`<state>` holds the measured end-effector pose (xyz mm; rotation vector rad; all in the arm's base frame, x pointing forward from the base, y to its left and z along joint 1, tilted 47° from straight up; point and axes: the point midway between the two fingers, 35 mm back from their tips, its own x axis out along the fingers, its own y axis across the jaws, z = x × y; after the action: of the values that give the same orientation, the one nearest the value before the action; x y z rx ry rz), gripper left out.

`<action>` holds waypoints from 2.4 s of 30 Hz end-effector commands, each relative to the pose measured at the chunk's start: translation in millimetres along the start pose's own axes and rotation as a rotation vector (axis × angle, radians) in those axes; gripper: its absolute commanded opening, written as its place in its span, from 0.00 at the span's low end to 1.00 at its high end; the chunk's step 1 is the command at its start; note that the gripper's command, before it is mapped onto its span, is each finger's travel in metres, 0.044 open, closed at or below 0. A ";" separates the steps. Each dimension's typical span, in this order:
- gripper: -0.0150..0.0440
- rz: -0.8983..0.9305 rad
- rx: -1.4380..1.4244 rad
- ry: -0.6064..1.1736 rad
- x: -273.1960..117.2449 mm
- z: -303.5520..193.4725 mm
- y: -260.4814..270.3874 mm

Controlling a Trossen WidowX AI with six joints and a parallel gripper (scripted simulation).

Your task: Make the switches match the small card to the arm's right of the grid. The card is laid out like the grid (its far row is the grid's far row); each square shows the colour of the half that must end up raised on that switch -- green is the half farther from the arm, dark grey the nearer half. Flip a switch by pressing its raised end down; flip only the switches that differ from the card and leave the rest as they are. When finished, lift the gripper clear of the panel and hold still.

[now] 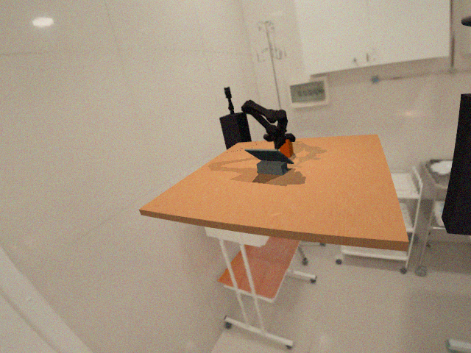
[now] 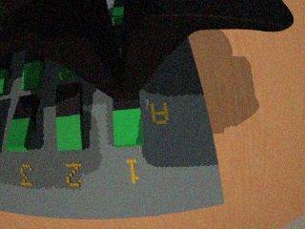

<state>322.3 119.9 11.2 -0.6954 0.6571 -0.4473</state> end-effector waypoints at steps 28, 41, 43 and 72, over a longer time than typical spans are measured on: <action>0.25 0.006 -0.004 0.032 -63.4 5.6 -24.7; 0.25 0.002 -0.008 0.031 -61.5 2.1 -89.6; 0.25 0.006 -0.007 0.026 -52.0 1.4 -88.3; 0.25 -0.001 -0.007 0.003 -3.5 -0.1 -90.6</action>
<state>304.5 61.7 79.8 -0.6952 0.6549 -0.4498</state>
